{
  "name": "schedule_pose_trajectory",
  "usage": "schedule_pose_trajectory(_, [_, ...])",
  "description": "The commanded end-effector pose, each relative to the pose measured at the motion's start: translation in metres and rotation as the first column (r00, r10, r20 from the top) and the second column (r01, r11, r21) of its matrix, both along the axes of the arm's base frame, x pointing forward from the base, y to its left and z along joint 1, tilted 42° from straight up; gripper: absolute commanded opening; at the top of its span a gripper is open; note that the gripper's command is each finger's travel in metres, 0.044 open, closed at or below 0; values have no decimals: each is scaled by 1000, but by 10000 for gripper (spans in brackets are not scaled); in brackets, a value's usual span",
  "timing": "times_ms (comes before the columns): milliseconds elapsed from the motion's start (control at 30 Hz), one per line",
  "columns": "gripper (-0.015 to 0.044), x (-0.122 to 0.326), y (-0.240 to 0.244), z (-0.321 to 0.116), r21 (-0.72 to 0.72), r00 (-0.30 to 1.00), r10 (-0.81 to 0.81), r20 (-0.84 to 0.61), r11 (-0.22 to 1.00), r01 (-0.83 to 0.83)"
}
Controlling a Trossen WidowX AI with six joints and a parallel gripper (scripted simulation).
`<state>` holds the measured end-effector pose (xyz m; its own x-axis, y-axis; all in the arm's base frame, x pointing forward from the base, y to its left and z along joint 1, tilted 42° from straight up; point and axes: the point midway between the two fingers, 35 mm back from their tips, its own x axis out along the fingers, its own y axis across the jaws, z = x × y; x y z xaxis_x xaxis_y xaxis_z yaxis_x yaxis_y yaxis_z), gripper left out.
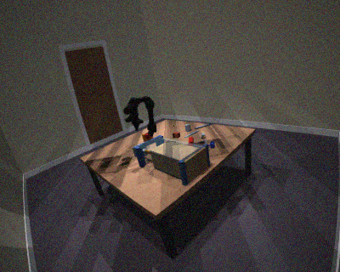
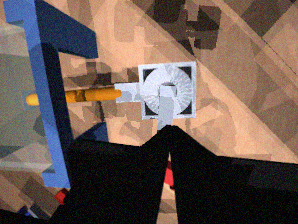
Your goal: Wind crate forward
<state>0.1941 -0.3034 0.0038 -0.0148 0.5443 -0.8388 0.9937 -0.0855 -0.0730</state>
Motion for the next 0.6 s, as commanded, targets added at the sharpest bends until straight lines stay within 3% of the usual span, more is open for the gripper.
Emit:
schedule_pose_trajectory(0, [0, 0, 0, 0, 0, 1000, 0, 0, 1000, 0])
schedule_pose_trajectory(267, [0, 0, 0, 0, 0, 1000, 0, 0, 1000, 0])
schedule_pose_trajectory(333, [53, 1, 3, 2, -5, 999, 34, 42, 999, -34])
schedule_pose_trajectory(433, [131, 5, 15, 9, -53, 957, 187, 222, 982, -179])
schedule_pose_trajectory(567, [236, 8, 36, 19, -189, 804, 409, 433, 913, -362])
